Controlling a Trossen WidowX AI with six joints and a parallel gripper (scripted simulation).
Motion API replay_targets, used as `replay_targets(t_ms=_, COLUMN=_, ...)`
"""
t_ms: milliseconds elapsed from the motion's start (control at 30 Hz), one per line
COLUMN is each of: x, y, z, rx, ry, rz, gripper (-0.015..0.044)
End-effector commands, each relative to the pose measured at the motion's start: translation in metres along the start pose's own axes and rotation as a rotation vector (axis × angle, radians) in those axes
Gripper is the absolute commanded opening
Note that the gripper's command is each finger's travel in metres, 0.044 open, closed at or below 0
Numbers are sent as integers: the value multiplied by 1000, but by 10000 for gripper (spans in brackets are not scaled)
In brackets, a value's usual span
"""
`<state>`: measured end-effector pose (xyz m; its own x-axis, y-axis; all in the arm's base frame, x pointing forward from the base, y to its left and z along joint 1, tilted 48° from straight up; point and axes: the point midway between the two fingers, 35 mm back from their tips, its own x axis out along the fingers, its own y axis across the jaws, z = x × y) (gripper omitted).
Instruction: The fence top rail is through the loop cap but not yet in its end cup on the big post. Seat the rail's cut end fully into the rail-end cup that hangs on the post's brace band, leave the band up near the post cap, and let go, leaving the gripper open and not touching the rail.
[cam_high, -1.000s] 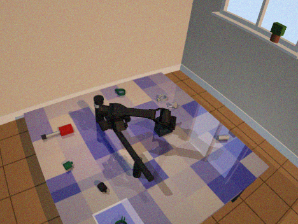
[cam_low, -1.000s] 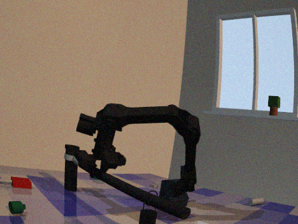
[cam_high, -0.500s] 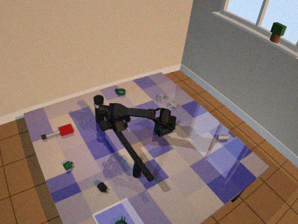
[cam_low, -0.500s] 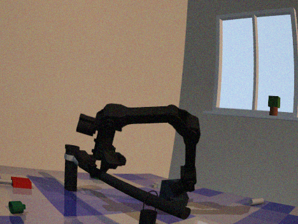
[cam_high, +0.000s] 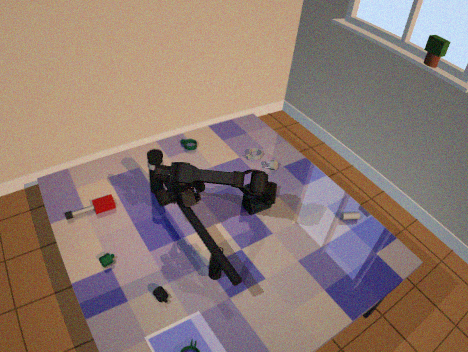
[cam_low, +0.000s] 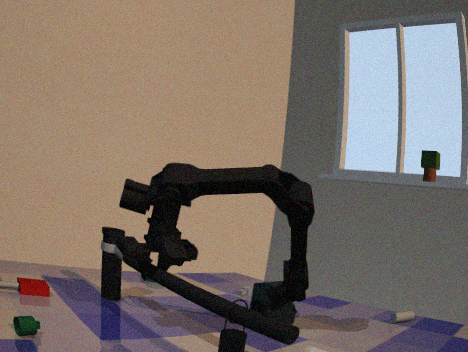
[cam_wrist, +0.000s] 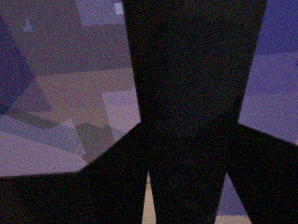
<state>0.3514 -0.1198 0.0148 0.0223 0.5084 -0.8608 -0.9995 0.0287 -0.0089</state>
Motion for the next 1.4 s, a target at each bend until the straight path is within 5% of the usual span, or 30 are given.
replay_targets(t_ms=0, x=-3, y=-1, z=-4, rx=-3, ry=11, rz=-6, gripper=0)
replay_targets(t_ms=1367, x=0, y=-1, z=-7, rx=-2, ry=-5, rz=4, gripper=0)
